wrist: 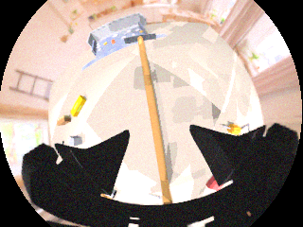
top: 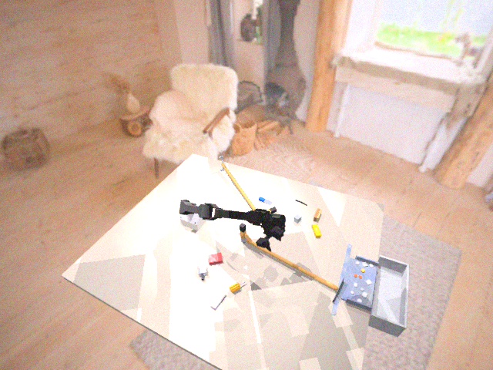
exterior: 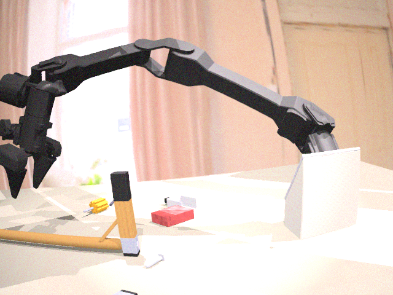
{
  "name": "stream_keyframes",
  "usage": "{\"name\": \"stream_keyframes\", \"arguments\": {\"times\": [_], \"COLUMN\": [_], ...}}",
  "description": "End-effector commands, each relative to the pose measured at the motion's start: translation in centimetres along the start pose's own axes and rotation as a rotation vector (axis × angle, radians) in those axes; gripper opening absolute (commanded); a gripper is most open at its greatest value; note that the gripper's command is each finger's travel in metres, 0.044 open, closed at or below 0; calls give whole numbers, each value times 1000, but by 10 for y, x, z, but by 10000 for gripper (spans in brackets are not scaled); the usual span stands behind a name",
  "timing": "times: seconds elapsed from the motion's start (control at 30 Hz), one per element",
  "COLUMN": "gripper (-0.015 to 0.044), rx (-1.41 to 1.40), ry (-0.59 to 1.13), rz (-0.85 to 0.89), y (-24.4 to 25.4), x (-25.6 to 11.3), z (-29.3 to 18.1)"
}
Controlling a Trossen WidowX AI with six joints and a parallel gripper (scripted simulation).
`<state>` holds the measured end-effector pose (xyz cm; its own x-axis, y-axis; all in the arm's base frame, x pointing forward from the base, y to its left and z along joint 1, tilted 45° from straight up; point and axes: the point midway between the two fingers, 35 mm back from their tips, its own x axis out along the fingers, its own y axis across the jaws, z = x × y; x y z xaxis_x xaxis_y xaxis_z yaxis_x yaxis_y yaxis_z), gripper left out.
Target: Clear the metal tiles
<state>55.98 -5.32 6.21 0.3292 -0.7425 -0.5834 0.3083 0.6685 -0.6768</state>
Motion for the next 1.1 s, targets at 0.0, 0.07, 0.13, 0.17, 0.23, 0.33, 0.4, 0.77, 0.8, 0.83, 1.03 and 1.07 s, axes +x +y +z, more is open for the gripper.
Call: {"name": "stream_keyframes", "arguments": {"times": [0.0, 0.07, 0.13, 0.17, 0.23, 0.33, 0.4, 0.77, 0.8, 0.83, 1.03, 1.07], "gripper": [440, 440, 440, 440, 440, 440, 440, 440, 440, 440, 440, 440], "rx": [-16, -22, -28, -31, -37, -46, -52, -80, -82, -84, -97, -99], "ry": [-47, -66, -86, -95, -115, -144, -163, -266, -276, -285, -340, -349], "rz": [4, 7, 10, 11, 14, 19, 22, 41, 43, 45, 55, 57], "y": [3, 5, 7, 7, 9, 11, 13, 19, 19, 20, 22, 22], "x": [-22, -31, -40, -45, -54, -68, -77, -127, -131, -135, -161, -165], "z": [5, 7, 8, 8, 9, 10, 10, 7, 7, 6, 1, 0]}}
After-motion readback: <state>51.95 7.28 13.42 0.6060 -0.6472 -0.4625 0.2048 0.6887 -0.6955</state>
